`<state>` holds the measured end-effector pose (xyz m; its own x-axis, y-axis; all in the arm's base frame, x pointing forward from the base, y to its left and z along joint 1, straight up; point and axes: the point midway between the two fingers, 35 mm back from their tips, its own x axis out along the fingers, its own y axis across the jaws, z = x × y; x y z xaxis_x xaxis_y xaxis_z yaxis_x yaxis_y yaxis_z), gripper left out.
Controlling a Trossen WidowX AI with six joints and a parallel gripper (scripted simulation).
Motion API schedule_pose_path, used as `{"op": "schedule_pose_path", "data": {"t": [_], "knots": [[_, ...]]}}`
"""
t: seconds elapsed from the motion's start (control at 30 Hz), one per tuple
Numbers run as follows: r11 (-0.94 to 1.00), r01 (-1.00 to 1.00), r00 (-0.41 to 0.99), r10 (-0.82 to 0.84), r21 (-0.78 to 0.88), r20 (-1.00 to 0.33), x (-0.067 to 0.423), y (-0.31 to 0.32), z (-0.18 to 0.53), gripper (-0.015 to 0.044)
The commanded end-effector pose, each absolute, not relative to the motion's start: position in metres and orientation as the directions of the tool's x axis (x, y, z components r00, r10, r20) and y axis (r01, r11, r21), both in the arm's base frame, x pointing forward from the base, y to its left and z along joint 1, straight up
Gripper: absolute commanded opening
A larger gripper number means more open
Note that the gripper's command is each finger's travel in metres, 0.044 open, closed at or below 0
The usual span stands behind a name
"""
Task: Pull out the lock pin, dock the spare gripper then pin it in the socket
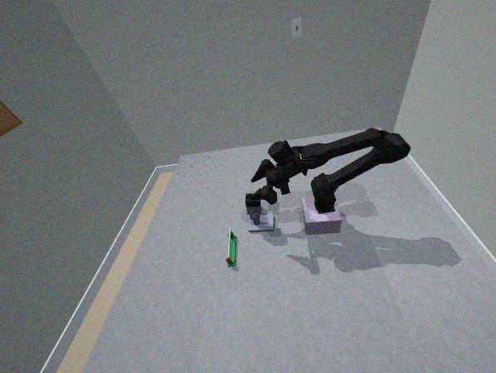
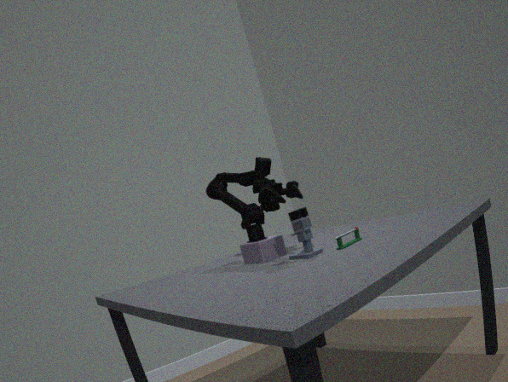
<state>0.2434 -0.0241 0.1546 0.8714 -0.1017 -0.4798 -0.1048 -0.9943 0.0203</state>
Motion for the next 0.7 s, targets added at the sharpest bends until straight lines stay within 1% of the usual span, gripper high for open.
{"op": "schedule_pose_path", "data": {"t": [0.0, 0.27, 0.43, 0.5, 0.67], "knots": [[-0.994, -0.105, 0.872, -0.102, 0.020, -0.479, 0.243, -0.024, 0.164, 0.0440], [-0.994, -0.105, 0.869, -0.102, 0.020, -0.485, 0.243, -0.024, 0.183, 0.0440], [-0.994, -0.105, 0.868, -0.102, 0.020, -0.486, 0.243, -0.024, 0.175, 0.0440], [-0.996, -0.084, 0.870, -0.086, 0.026, -0.486, 0.242, -0.018, 0.176, 0.0387], [-0.995, 0.074, 0.875, 0.034, 0.064, -0.483, 0.236, 0.024, 0.177, 0.0256]]}}
